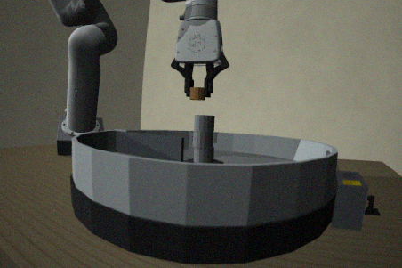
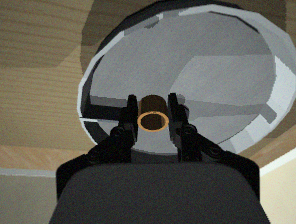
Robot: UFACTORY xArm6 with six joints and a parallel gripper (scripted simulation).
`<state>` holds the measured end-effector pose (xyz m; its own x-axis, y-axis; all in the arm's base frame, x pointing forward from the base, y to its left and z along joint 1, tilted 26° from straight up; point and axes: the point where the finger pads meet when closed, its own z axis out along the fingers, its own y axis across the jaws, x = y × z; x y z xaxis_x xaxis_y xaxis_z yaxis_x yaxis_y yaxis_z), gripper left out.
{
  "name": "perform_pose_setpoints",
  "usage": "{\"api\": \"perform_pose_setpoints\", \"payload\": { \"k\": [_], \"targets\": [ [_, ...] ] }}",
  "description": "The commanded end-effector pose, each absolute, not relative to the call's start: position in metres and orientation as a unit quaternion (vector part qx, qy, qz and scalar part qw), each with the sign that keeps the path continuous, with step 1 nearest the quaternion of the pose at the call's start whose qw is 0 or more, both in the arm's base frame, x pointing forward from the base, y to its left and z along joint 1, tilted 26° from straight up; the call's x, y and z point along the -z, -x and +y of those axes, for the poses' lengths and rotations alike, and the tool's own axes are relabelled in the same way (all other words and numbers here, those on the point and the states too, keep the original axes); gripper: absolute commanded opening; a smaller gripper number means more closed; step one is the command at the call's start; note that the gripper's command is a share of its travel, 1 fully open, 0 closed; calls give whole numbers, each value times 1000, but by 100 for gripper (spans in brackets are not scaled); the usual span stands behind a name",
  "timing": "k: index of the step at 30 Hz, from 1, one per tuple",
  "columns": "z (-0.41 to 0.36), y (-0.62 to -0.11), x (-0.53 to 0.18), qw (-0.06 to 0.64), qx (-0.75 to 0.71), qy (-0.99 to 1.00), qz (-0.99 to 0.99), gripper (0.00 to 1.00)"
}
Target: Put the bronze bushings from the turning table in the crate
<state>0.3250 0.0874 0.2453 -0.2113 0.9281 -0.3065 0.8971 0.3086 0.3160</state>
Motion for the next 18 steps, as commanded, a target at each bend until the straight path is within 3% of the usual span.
{"api": "perform_pose_setpoints", "payload": {
  "k": [1, 18],
  "targets": [
    [125, -342, -242, 227, -27, -591, 773, 0],
    [249, -382, -227, 227, -27, -591, 773, 0]
  ]
}}
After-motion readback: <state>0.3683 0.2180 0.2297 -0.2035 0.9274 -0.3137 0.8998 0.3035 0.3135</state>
